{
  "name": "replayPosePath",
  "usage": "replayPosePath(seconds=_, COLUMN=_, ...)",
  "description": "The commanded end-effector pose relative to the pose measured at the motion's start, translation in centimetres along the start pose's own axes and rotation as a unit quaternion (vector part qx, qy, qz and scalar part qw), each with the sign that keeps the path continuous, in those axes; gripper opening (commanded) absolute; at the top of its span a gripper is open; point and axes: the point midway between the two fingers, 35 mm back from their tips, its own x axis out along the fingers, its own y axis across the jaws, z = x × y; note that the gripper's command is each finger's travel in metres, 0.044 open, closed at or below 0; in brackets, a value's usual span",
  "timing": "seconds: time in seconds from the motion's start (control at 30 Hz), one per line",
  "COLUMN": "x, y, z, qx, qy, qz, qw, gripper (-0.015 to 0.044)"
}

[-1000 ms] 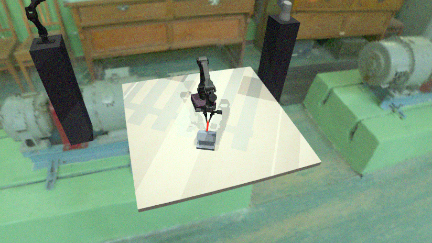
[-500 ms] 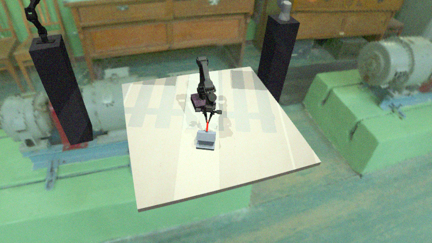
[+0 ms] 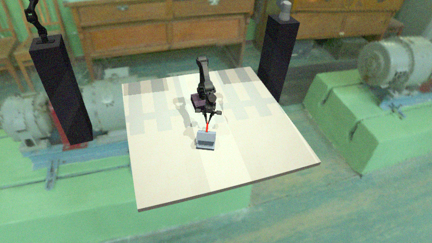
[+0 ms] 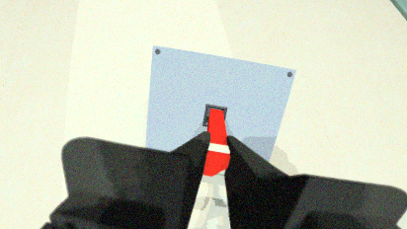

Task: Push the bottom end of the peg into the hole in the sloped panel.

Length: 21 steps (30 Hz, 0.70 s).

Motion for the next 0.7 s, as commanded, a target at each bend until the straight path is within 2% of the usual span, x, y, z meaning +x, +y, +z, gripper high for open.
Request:
replayPosePath(seconds=0.0, x=0.3, y=0.0, z=-0.1, qx=0.000, qy=0.000, qz=0.000, qw=1.000, gripper=0.0000)
replayPosePath(seconds=0.67, x=1.5, y=0.1, z=-0.1, qx=0.000, qy=0.000, qz=0.000, qw=1.000, gripper=0.0000)
